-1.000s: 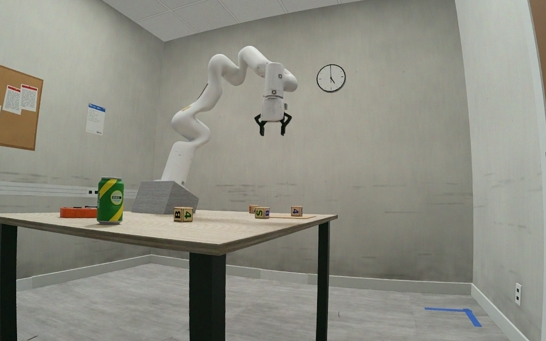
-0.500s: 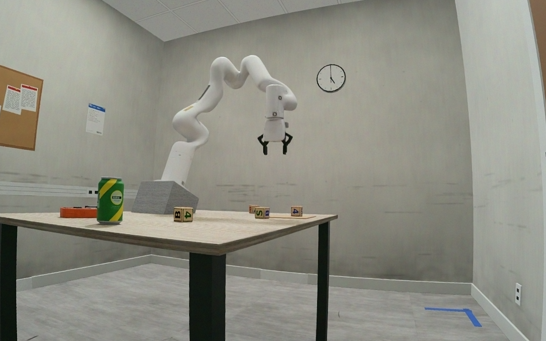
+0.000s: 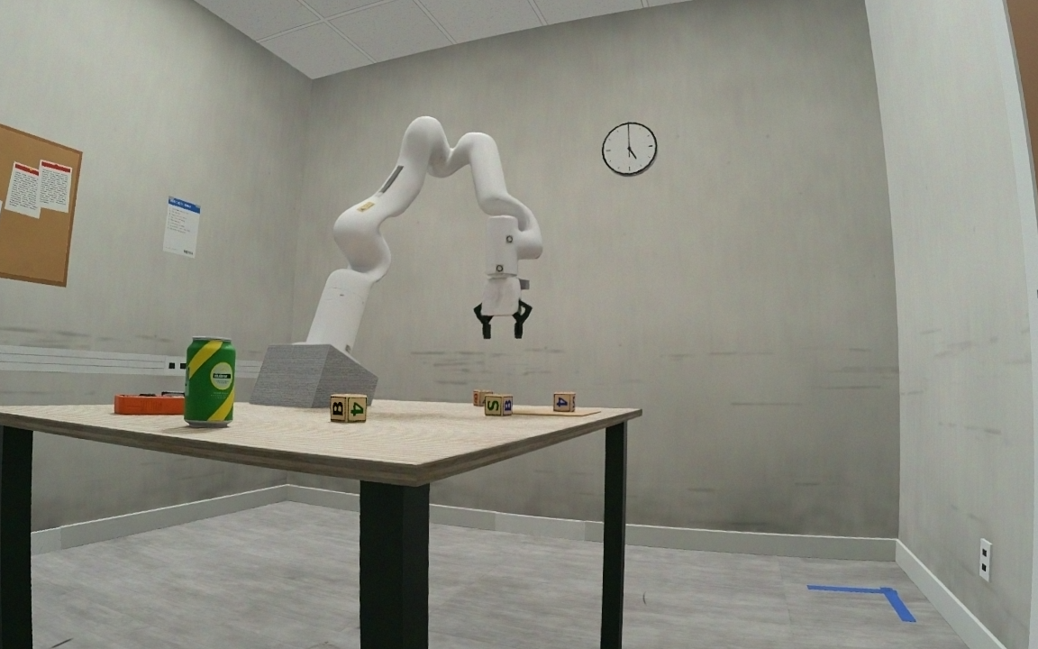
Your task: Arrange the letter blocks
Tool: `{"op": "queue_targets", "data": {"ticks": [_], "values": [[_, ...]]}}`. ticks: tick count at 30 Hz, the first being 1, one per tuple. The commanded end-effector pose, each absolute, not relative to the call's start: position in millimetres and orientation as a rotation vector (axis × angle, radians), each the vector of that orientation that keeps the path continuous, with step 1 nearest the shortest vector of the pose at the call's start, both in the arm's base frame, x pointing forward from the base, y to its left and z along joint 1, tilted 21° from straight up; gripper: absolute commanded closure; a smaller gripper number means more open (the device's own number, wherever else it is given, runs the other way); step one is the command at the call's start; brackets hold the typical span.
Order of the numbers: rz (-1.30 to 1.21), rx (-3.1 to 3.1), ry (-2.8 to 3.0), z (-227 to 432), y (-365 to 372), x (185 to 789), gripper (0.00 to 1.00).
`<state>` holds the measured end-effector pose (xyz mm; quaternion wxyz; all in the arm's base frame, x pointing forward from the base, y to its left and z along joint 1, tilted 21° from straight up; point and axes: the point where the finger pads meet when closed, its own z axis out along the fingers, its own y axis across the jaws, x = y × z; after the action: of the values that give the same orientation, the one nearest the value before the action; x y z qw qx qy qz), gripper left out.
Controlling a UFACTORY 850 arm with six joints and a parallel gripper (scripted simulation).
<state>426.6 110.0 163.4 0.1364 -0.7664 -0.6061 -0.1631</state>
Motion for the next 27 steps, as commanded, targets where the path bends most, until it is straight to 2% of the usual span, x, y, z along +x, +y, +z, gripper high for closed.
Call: {"op": "queue_targets", "data": {"ticks": [1,4,27], "values": [[-0.46,-2.26,-1.728,149.6,137.3,400.4,0.0],[-0.413,-2.302,-1.708,136.4,152.5,369.6,0.0],[-0.408,-2.306,-1.706,135.2,153.6,366.6,0.0]]}}
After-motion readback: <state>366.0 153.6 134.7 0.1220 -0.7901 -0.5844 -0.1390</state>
